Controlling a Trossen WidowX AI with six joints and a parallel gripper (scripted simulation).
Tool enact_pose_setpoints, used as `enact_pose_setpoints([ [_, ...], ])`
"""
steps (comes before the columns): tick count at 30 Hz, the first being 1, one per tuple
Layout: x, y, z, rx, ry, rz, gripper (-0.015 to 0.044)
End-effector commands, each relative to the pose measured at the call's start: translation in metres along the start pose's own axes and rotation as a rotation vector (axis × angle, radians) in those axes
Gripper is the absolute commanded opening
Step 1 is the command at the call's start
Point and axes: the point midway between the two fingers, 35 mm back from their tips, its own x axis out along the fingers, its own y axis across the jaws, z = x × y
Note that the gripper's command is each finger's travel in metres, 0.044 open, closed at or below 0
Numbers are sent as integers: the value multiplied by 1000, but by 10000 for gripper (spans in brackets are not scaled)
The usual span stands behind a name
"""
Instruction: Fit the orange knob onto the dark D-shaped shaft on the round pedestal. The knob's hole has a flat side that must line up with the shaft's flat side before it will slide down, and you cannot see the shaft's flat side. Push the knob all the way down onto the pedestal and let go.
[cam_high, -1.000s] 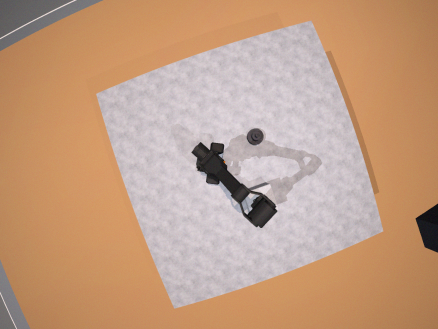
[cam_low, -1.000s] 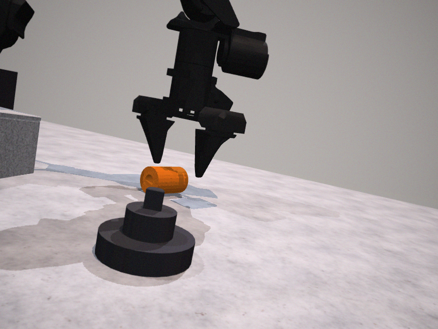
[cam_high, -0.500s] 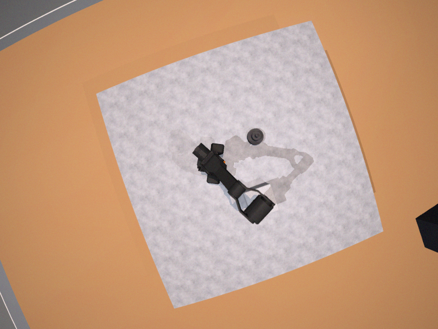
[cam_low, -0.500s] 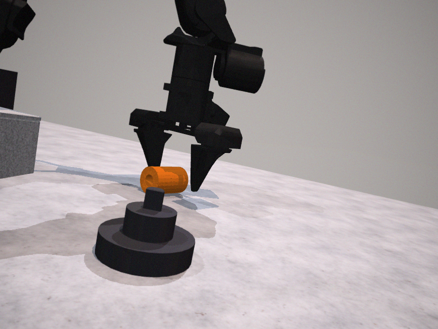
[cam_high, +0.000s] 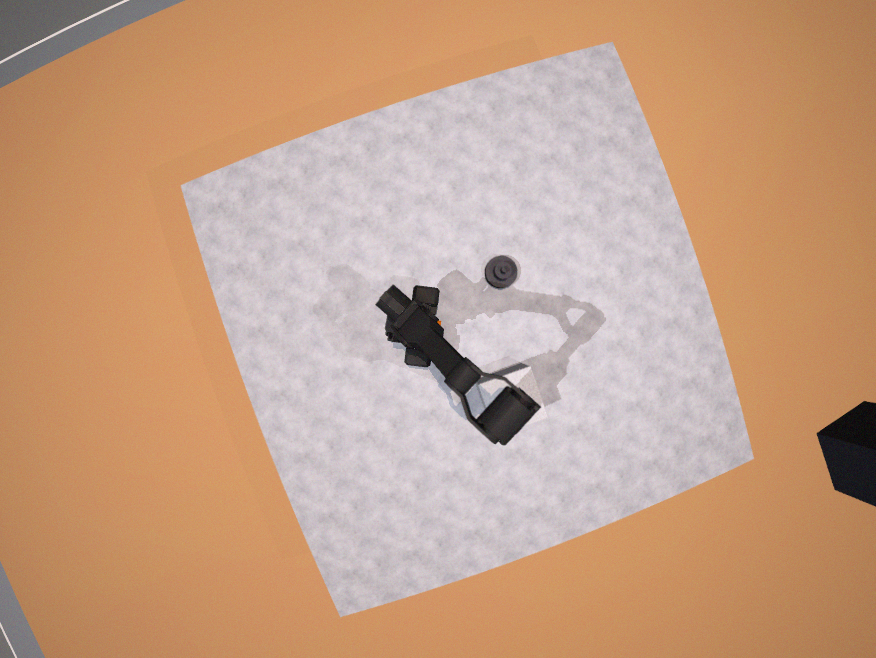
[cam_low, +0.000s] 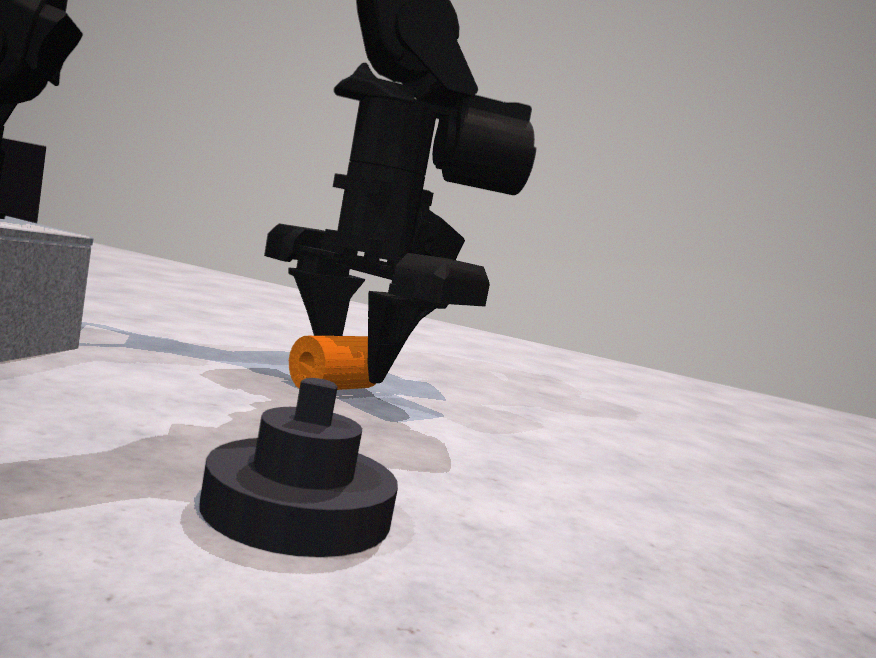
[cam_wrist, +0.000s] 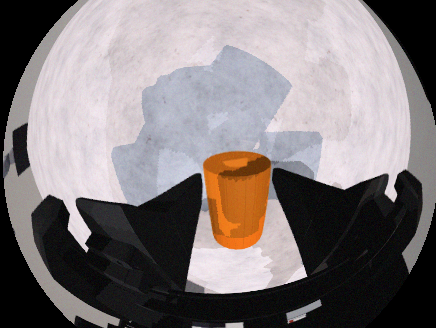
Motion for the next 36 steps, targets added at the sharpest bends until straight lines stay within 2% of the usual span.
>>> enact_pose_setpoints([
  [1,2,1,0,3,1,7,240],
  [11,2,1,0,3,1,7,180],
  [18,0,1,-1,2,-20,5,179],
  [36,-10,0,-16,2,-297,-1,179],
])
